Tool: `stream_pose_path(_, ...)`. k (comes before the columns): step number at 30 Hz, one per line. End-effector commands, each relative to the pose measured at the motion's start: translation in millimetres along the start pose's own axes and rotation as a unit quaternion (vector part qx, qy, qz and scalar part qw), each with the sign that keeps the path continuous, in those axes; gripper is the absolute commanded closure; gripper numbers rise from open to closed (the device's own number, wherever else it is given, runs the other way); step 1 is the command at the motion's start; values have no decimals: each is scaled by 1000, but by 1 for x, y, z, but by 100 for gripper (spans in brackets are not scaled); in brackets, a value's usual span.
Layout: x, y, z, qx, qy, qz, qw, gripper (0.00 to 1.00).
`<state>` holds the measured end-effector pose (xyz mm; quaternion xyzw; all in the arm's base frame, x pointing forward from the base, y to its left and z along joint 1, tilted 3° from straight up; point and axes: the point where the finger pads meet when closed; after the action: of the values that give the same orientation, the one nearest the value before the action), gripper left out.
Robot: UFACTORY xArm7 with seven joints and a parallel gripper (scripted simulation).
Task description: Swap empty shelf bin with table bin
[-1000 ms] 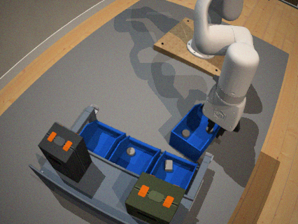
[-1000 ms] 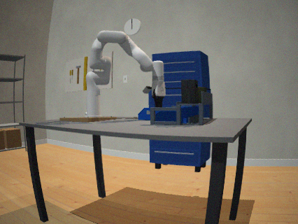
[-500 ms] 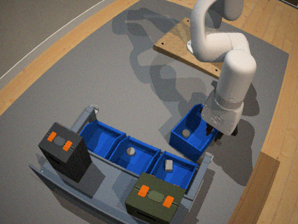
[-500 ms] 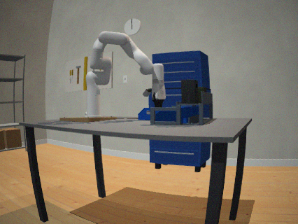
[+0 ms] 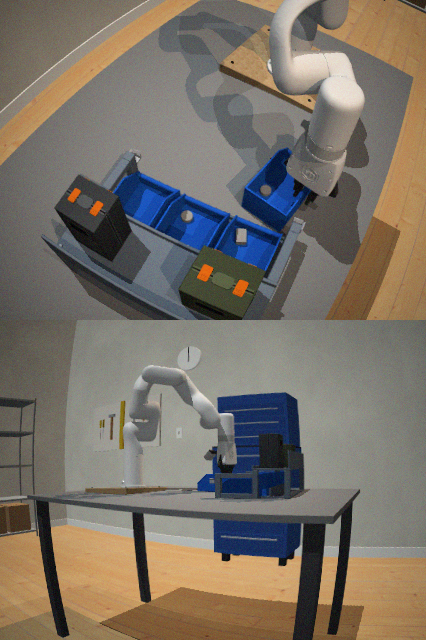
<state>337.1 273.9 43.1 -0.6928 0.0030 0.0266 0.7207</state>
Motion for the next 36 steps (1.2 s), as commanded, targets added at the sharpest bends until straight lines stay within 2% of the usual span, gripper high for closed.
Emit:
stream_pose_path(1, 1, -1, 1, 1, 0, -2, 1000, 74)
stream_pose_path(13, 1, -1, 1, 1, 0, -2, 1000, 74)
stream_pose_path(14, 1, -1, 1, 1, 0, -2, 1000, 100)
stream_pose_path(36, 1, -1, 1, 1, 0, -2, 1000, 100)
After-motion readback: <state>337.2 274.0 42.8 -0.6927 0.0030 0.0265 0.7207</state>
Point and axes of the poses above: the point where the finger pads meet when closed, its own y axis out along the fingers, its own z axis across the jaws, x = y × z, and after that the axes turned 2 degrees about y, right-handed
